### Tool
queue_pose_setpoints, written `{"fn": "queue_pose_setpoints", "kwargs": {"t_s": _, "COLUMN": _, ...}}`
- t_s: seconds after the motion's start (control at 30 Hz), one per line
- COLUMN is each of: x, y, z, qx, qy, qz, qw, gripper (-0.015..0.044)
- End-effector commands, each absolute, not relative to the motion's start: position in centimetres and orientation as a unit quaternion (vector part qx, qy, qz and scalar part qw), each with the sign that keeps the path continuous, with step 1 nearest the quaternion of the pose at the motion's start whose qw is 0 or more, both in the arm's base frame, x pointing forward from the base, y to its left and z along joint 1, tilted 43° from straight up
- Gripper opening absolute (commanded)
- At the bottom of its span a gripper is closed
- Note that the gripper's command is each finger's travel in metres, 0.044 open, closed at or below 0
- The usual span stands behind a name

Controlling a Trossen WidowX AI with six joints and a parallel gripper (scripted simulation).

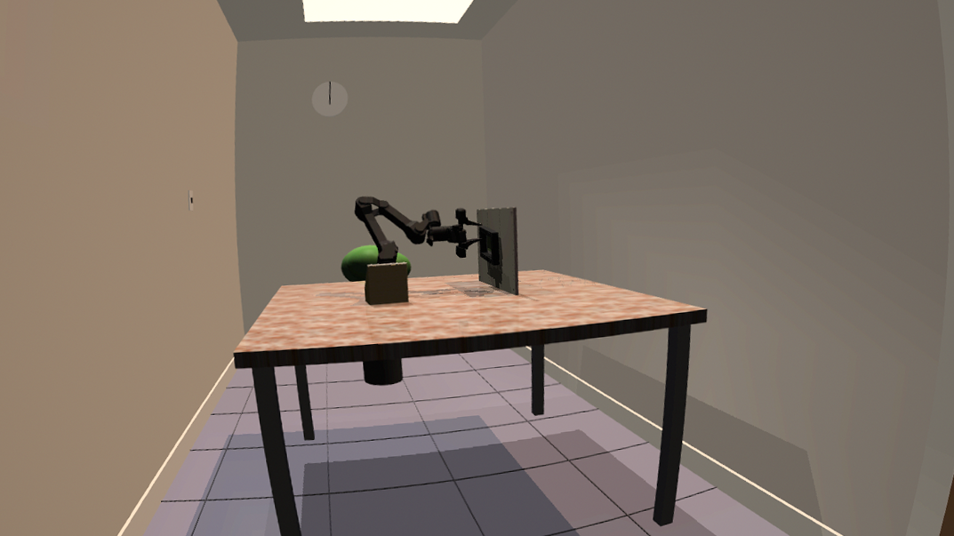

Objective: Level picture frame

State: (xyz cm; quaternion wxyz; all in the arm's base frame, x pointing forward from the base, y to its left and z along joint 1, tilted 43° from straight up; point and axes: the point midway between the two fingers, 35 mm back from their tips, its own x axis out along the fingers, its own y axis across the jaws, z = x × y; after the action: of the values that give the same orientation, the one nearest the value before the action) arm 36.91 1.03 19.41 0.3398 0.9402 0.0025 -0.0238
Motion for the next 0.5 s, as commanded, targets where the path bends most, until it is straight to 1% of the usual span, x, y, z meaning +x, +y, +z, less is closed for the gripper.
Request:
{"fn": "queue_pose_setpoints", "kwargs": {"t_s": 0.0, "x": 37.6, "y": 1.1, "z": 19.5, "qx": 0.94, "qy": 0.005, "qz": -0.022, "qw": 0.342, "gripper": 0.026}}
{"fn": "queue_pose_setpoints", "kwargs": {"t_s": 0.47, "x": 39.9, "y": 1.1, "z": 19.3, "qx": 0.94, "qy": 0.005, "qz": -0.021, "qw": 0.342, "gripper": 0.026}}
